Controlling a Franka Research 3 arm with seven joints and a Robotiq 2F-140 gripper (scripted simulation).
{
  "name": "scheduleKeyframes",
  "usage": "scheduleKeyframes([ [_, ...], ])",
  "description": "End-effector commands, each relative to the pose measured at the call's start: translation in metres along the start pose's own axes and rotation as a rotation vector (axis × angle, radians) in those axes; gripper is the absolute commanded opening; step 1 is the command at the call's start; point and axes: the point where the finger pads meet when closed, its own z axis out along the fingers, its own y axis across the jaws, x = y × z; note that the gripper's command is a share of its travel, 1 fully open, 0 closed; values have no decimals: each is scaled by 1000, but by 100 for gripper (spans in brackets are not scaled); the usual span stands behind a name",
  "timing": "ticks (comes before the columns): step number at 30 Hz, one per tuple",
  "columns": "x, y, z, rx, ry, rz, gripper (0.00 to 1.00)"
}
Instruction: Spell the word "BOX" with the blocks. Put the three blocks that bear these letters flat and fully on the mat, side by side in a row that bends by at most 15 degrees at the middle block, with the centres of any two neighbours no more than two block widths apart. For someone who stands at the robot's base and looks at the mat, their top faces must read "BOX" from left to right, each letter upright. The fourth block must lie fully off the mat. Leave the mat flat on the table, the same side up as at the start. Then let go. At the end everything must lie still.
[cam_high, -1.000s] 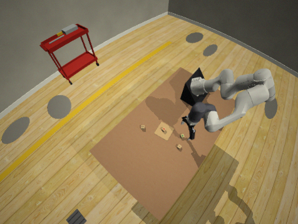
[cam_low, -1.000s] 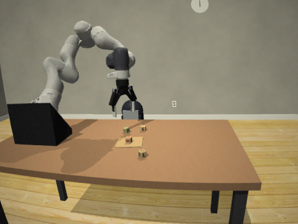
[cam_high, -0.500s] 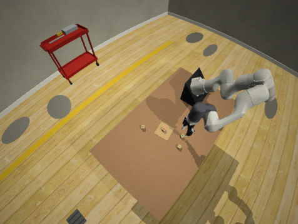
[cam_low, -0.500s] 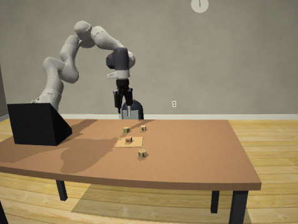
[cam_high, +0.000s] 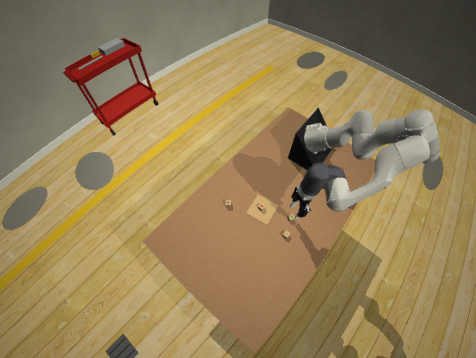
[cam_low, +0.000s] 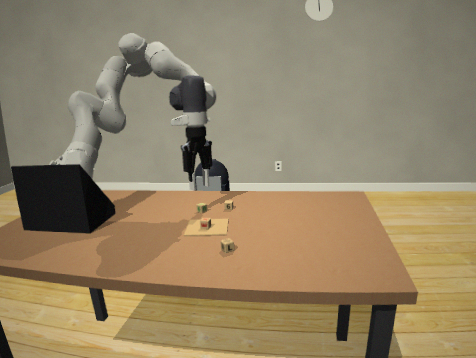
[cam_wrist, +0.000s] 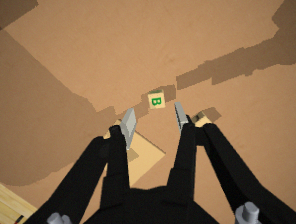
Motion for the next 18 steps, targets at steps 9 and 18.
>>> scheduleKeyframes([
  [9,0,0,1,-2,-1,-1,40],
  [18,0,0,6,-4,-1,-2,40],
])
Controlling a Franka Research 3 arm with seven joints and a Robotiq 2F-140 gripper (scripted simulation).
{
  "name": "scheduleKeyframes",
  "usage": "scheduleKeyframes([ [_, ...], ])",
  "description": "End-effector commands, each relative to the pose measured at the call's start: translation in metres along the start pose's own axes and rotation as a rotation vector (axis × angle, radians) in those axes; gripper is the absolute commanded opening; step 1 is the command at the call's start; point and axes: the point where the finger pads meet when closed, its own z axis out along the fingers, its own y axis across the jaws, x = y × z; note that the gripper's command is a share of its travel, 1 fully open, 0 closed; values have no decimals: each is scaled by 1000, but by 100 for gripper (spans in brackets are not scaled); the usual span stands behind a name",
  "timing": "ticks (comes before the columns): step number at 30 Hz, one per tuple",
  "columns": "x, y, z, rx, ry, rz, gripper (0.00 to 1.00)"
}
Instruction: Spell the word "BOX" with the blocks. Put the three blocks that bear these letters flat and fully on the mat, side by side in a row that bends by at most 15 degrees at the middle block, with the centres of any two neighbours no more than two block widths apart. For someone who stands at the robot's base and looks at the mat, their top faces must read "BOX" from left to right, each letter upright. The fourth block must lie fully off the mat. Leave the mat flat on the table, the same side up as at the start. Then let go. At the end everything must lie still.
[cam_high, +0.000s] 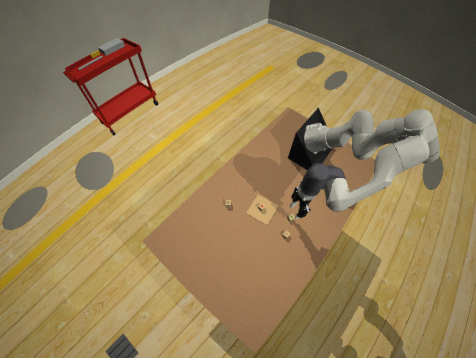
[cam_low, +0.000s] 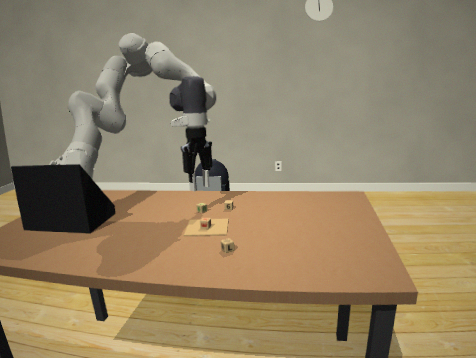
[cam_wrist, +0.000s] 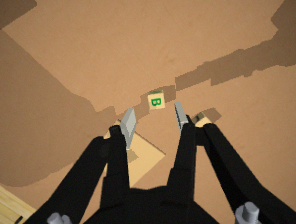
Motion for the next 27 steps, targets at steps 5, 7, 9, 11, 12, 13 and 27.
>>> scheduleKeyframes([
  [5,0,0,6,-2,-2,-3,40],
  [7,0,0,9,-2,-2,-3,40],
  [9,0,0,11,-2,-2,-3,40],
  [11,-1,0,14,-2,-2,-3,40],
  [12,-1,0,16,-2,-2,-3,40],
  [13,-1,0,17,-2,-2,-3,40],
  [27,-2,1,37,-2,-2,-3,40],
])
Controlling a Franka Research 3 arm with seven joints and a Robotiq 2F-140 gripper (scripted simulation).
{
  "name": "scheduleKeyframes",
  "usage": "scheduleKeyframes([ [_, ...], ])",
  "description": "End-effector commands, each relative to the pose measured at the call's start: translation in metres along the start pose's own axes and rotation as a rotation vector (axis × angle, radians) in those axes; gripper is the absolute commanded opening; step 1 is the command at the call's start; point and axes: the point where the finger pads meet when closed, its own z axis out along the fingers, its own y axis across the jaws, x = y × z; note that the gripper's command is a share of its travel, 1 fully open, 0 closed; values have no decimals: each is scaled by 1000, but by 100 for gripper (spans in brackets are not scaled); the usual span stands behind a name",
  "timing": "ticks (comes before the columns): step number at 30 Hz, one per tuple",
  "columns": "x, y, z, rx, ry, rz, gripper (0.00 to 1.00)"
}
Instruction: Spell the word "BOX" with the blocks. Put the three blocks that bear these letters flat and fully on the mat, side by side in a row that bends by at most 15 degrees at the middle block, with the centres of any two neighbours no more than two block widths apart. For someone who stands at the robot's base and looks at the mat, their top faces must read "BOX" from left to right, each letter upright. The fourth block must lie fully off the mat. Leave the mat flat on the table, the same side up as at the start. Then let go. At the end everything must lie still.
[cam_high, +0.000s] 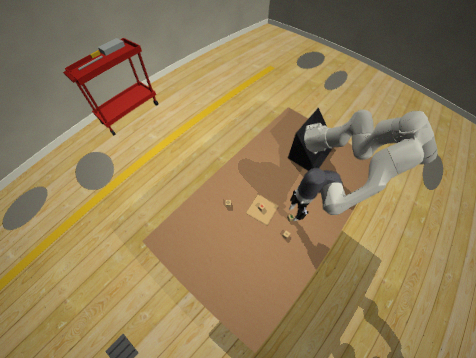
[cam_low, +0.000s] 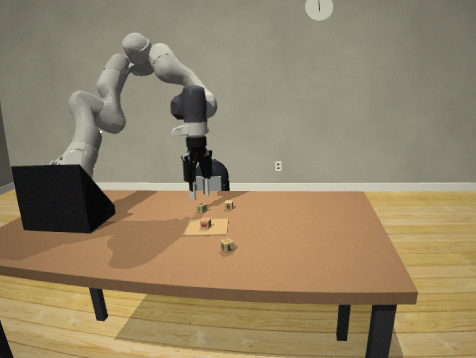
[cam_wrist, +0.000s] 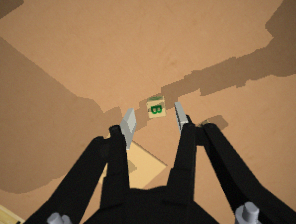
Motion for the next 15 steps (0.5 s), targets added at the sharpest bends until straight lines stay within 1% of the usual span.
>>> scheduleKeyframes([
  [1,-4,1,5,-1,-12,-7,40],
  [7,-4,1,12,-1,-12,-7,40],
  [15,-4,1,16,-1,-12,-7,40],
])
